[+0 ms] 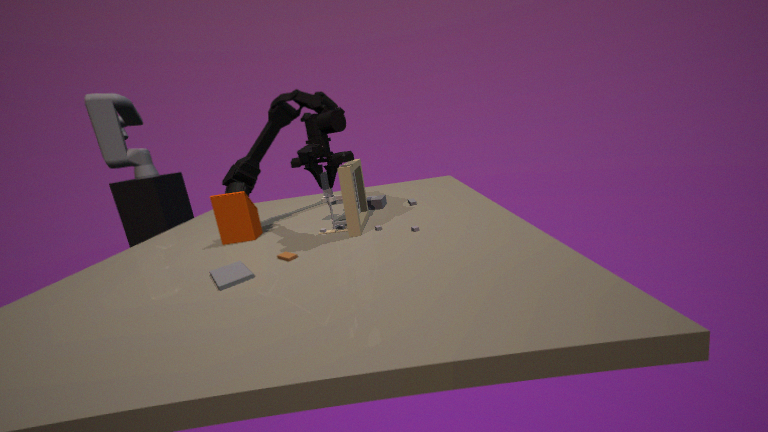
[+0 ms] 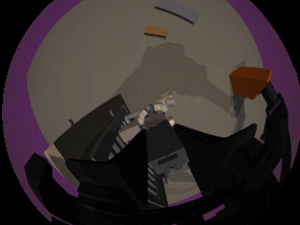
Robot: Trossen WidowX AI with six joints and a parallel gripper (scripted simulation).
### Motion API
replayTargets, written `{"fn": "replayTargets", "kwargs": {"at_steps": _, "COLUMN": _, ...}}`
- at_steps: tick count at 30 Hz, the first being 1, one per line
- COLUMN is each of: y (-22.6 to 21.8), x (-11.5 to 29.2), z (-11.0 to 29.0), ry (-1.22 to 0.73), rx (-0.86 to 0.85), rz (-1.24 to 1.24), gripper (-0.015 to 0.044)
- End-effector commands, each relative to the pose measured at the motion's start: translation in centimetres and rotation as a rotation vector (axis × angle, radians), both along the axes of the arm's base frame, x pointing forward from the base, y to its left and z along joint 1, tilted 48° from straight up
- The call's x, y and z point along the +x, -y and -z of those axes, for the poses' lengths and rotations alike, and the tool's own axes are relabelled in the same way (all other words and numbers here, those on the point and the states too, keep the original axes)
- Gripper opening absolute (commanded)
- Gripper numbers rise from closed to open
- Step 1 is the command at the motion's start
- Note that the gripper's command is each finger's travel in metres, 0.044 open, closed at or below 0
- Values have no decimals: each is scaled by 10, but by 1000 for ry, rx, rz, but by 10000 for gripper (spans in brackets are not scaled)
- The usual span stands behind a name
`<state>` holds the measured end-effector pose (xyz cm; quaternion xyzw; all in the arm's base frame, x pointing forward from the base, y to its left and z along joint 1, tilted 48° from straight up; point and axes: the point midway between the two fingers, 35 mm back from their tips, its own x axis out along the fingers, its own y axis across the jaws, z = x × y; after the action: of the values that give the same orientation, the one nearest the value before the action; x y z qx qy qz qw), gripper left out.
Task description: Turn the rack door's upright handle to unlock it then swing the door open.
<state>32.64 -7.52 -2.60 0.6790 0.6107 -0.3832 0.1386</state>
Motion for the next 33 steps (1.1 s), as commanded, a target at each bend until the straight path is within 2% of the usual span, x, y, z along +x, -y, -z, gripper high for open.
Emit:
{"fn": "replayTargets", "kwargs": {"at_steps": 1, "y": -2, "x": 1, "z": 0, "ry": -18, "rx": 9, "rz": 22, "gripper": 23}}
{"fn": "replayTargets", "kwargs": {"at_steps": 2, "y": -2, "x": 1, "z": 0, "ry": -18, "rx": 9, "rz": 22, "gripper": 23}}
{"fn": "replayTargets", "kwargs": {"at_steps": 12, "y": -2, "x": 1, "z": 0, "ry": -18, "rx": 9, "rz": 22, "gripper": 286}}
{"fn": "replayTargets", "kwargs": {"at_steps": 13, "y": -2, "x": 1, "z": 0, "ry": -18, "rx": 9, "rz": 22, "gripper": 295}}
{"fn": "replayTargets", "kwargs": {"at_steps": 16, "y": -2, "x": 1, "z": 0, "ry": 36, "rx": 12, "rz": -28, "gripper": 295}}
{"fn": "replayTargets", "kwargs": {"at_steps": 33, "y": -2, "x": 1, "z": 0, "ry": 648, "rx": 43, "rz": -606, "gripper": 295}}
